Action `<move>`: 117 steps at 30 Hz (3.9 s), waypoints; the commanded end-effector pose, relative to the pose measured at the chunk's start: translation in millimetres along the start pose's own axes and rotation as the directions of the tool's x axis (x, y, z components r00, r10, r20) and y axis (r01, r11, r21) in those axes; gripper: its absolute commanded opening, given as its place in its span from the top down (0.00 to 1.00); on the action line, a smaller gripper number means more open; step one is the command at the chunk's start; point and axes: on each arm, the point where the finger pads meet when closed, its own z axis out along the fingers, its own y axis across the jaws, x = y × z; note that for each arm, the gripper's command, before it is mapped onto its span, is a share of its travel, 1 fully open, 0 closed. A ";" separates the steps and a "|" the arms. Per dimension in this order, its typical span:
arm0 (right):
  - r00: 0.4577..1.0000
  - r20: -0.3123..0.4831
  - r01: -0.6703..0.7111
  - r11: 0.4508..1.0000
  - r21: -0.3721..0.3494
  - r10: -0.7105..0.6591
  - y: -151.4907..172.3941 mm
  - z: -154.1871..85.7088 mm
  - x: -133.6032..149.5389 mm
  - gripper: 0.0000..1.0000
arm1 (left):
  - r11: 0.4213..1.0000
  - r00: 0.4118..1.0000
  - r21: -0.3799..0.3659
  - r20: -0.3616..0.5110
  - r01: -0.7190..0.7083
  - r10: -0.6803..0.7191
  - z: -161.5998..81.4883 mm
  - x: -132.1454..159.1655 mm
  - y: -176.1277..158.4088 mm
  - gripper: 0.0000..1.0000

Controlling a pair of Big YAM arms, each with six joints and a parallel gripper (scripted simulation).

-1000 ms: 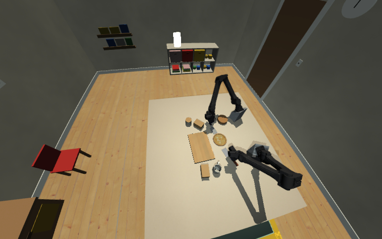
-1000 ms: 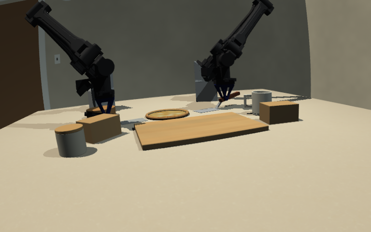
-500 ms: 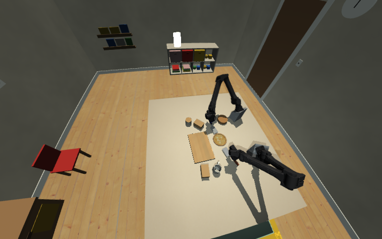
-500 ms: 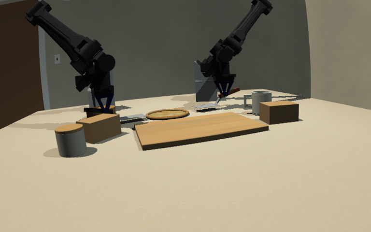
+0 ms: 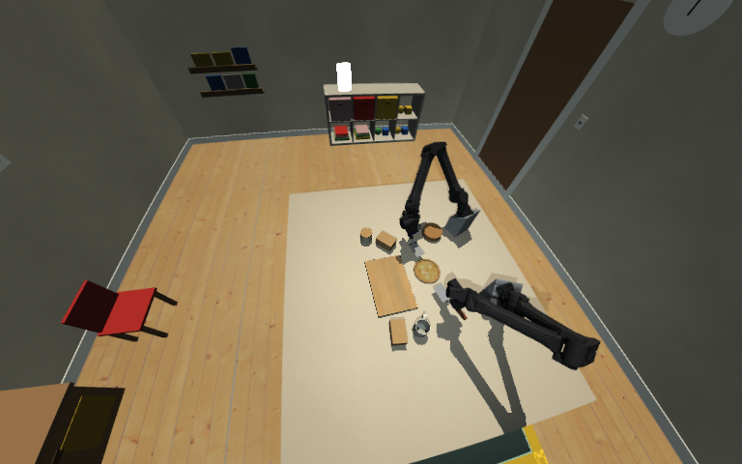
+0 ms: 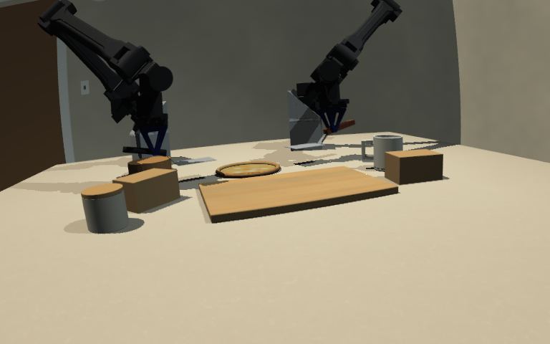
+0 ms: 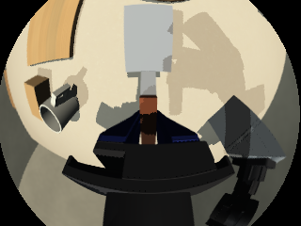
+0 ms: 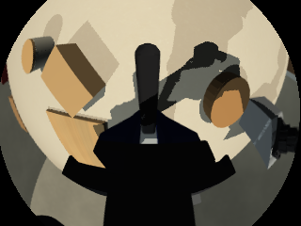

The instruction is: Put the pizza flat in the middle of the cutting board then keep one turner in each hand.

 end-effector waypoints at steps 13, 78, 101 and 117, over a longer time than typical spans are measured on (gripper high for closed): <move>0.999 -0.012 -0.031 0.996 -0.079 0.030 25.7 -61.0 2.7 0.94 | 0.999 0.999 -0.039 0.041 0.030 -0.028 -47.6 -9.4 18.0 0.94; 0.960 0.263 0.097 0.995 -0.005 -0.093 26.8 -54.8 -0.2 0.94 | 0.997 0.966 -0.003 -0.246 0.082 -0.080 -65.1 -33.6 -41.6 0.94; 0.961 0.262 0.089 0.996 -0.014 -0.082 32.4 -19.3 -1.8 0.94 | 0.997 0.965 -0.001 -0.250 0.079 -0.077 -26.3 -33.5 -42.1 0.94; 0.959 0.253 0.142 0.989 -0.043 -0.127 30.8 -6.2 20.7 0.94 | 0.997 0.965 0.000 -0.252 0.074 -0.072 1.9 -32.5 -43.4 0.94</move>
